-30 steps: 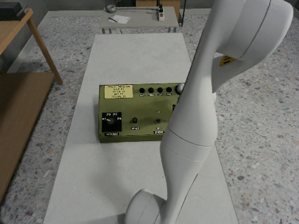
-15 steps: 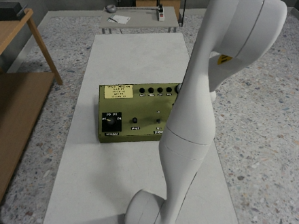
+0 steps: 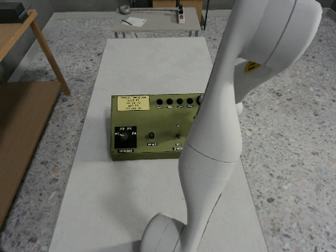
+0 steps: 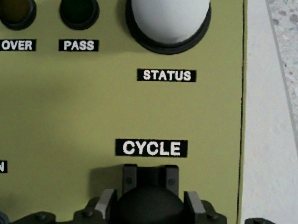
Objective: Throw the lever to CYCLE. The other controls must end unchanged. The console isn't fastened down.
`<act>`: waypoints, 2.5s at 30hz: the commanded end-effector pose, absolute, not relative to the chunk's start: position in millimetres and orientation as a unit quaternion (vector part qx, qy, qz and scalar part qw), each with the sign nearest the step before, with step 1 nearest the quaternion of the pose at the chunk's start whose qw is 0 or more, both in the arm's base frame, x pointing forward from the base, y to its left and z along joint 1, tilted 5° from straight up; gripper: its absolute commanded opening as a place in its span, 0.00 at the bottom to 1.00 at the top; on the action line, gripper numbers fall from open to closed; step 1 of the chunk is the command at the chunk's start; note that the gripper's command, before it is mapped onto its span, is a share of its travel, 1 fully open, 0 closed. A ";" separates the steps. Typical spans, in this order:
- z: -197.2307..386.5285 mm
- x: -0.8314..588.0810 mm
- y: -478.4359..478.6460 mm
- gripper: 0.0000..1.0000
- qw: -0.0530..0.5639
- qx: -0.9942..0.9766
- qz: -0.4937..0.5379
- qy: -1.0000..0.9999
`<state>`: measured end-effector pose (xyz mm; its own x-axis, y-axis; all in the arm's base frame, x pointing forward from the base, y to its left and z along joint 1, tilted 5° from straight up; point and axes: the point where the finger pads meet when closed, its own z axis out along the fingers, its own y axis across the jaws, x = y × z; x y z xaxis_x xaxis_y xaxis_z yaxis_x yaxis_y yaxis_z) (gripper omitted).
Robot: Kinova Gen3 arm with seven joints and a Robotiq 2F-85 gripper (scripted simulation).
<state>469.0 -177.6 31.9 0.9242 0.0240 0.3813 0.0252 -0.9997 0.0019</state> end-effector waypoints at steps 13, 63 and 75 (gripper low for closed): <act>32.6 469.7 -177.8 0.77 0.001 -0.981 -0.195 -0.013; 124.9 431.5 -178.6 1.00 0.001 -0.981 -0.195 -0.013; 124.9 431.5 -178.6 1.00 0.001 -0.981 -0.195 -0.013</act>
<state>431.0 -178.4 124.1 0.9242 0.0240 0.3811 0.0252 -0.9997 0.0018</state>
